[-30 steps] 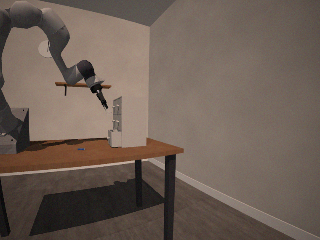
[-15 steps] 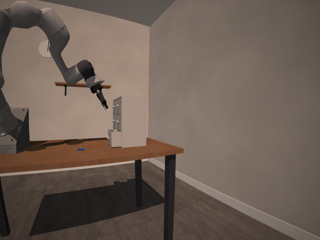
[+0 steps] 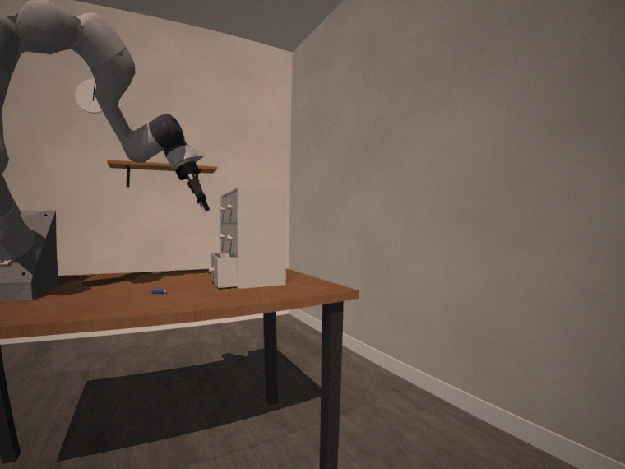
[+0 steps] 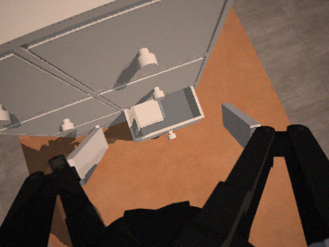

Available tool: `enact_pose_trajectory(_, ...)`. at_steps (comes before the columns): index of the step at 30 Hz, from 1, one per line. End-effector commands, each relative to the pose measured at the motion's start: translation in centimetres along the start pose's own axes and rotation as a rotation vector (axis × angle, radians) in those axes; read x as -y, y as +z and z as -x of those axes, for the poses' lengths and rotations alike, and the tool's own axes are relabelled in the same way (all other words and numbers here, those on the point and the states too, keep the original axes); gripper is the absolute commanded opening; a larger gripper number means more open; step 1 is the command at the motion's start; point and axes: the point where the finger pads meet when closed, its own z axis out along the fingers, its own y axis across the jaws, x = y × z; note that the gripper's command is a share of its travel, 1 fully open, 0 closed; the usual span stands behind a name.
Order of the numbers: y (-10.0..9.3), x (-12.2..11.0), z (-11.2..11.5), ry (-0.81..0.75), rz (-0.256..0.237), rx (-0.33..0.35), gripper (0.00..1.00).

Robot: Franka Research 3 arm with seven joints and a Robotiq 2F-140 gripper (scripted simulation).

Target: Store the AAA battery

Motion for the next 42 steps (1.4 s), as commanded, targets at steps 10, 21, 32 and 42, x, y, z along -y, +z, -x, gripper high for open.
enact_pose_trajectory(10, -6.5, -1.1, 2.0, -0.081, -0.032, 0.254, 1.0)
enact_pose_trajectory(21, -12.4, -1.9, 3.8, -0.133, -0.066, 0.475, 1.0)
enact_pose_trajectory(32, -12.6, -1.9, 3.9, -0.135, -0.067, 0.483, 1.0)
enact_pose_trajectory(42, -12.6, -1.9, 3.9, -0.135, -0.067, 0.483, 1.0)
